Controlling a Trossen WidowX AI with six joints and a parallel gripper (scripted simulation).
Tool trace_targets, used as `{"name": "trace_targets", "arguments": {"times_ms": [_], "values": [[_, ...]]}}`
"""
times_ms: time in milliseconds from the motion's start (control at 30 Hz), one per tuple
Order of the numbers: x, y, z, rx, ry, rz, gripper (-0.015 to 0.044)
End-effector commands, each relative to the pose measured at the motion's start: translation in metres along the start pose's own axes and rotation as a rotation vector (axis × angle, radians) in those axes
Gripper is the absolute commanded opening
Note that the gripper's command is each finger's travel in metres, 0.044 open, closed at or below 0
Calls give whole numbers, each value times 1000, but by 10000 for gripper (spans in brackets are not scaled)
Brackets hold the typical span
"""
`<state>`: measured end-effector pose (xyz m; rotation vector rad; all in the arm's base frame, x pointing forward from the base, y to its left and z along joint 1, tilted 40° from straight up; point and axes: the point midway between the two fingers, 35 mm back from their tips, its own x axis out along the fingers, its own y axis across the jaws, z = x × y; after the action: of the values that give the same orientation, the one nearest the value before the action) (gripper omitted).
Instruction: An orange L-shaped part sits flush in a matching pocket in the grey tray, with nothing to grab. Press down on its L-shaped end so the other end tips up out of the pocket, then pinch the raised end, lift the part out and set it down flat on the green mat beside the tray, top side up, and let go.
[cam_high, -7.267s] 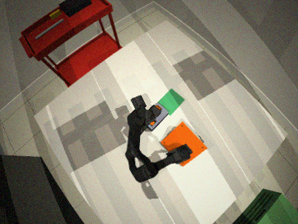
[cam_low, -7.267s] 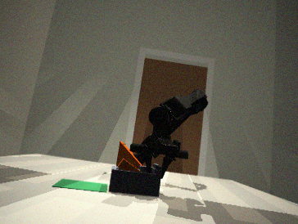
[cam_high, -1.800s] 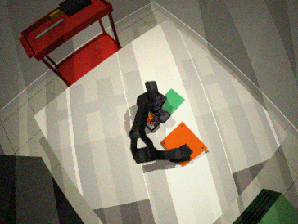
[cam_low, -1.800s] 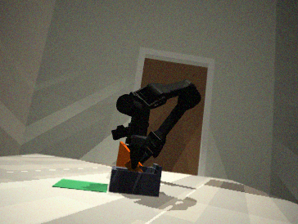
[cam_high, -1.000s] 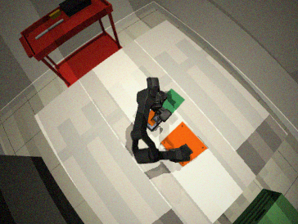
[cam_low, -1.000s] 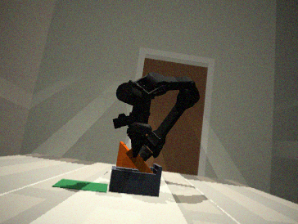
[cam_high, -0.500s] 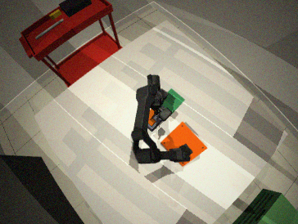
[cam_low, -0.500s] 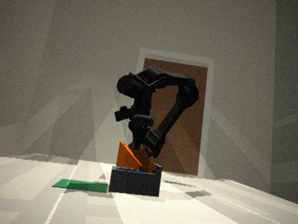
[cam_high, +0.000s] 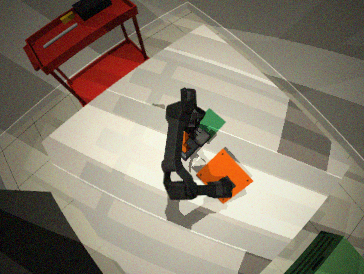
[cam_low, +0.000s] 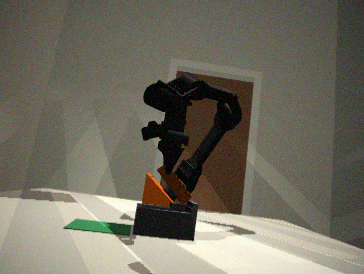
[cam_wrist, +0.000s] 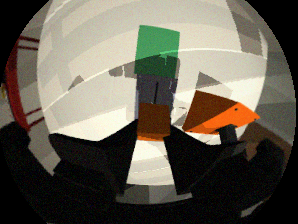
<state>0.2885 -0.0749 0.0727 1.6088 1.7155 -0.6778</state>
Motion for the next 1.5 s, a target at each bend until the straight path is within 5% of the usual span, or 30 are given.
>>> {"name": "trace_targets", "arguments": {"times_ms": [0,1467], "values": [[-2,0,0,-6,-1,-3,0],[-5,-15,166,-8,-13,-2,0]]}}
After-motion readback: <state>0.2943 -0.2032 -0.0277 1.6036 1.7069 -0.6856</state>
